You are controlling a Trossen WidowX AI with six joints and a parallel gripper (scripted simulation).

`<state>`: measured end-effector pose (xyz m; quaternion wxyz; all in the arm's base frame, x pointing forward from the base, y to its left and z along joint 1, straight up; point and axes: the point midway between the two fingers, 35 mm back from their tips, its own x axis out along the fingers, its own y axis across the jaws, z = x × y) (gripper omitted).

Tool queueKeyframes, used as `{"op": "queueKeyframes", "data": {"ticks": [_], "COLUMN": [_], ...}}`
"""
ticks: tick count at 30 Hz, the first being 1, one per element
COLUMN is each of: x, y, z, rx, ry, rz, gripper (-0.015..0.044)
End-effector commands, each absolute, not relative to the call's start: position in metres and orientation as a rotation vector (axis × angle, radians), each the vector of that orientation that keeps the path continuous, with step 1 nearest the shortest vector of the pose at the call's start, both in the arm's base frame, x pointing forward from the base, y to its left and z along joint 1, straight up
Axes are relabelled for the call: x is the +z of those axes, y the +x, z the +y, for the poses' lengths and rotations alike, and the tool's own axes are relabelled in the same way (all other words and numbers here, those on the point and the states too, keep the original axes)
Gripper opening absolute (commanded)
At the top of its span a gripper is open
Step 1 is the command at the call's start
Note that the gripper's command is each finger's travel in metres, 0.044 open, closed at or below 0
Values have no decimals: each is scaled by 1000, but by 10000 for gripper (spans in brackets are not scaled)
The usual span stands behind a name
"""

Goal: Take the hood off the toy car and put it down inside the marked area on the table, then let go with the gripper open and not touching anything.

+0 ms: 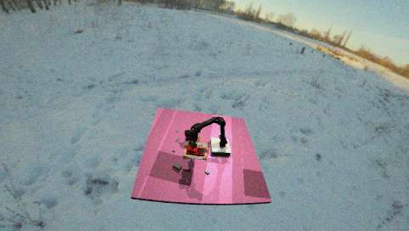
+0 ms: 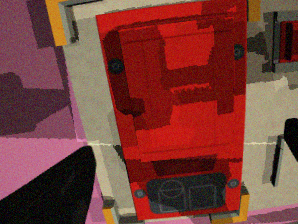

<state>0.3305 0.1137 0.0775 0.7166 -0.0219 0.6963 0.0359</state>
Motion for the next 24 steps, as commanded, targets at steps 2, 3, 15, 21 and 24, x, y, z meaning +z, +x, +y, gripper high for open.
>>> {"op": "queueKeyframes", "data": {"ticks": [2,3,15,21,24], "x": [78,77,69,64,62], "y": [333,333,334,334,334], "z": [110,110,110,110,110], "rx": [57,57,57,57,57], "ry": [-46,-46,-46,-46,-46], "rz": [1536,1536,1536,1536,1536], "gripper": [440,440,440,440,440]}}
